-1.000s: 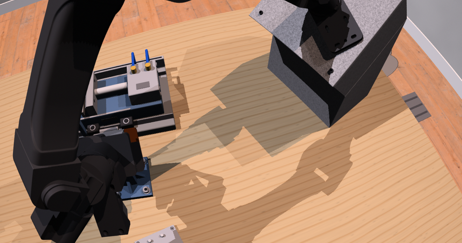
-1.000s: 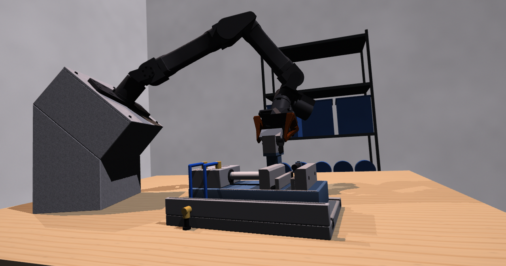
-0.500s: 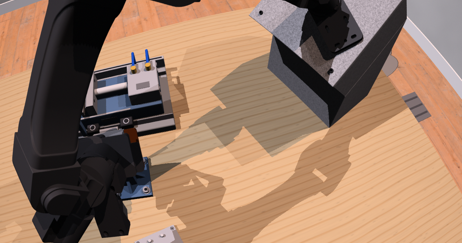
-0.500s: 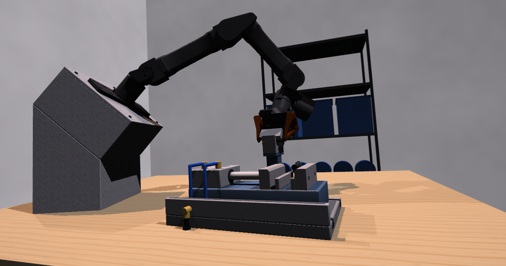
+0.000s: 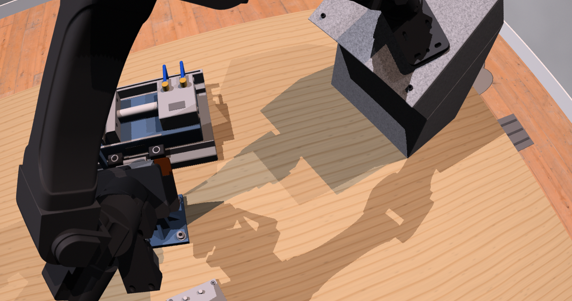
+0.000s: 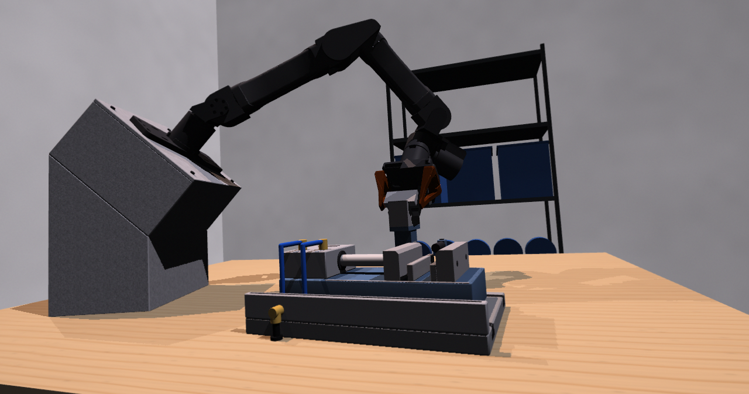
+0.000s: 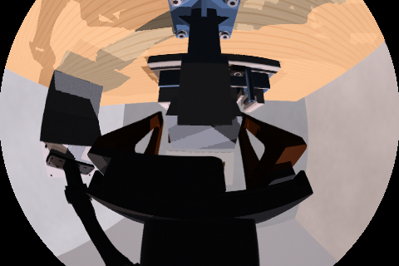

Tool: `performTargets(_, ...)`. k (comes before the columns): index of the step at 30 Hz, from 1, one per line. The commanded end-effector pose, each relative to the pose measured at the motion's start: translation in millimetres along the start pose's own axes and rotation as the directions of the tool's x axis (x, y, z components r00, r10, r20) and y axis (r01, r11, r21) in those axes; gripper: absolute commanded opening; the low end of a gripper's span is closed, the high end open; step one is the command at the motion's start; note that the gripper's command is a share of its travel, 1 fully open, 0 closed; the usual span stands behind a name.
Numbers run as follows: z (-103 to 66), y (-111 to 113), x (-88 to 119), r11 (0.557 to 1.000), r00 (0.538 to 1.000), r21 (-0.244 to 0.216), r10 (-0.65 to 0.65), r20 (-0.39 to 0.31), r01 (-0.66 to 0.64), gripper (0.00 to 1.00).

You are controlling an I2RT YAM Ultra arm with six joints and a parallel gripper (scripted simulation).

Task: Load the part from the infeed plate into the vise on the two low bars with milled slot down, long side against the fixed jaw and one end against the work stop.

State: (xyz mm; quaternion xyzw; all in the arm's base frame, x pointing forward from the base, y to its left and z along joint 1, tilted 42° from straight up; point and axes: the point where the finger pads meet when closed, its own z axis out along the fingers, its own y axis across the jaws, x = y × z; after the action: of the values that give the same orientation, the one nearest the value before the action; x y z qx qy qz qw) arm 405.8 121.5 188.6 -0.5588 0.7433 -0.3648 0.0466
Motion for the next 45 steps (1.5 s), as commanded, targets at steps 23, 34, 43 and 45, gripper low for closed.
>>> performTargets(23, -13.8, -9.0, 0.2, 0.999, 1.000, 0.030, 0.015, 0.014, -0.015, 0.81)
performTargets(34, -13.8, -9.0, 0.2, 0.999, 1.000, 0.030, 0.015, 0.014, -0.015, 0.81)
performTargets(43, -13.9, -9.3, -0.1, 0.999, 1.000, 0.031, 0.015, 0.015, -0.015, 0.00)
performTargets(45, -13.9, -9.4, -0.2, 0.999, 1.000, 0.031, 0.015, 0.015, -0.016, 0.00)
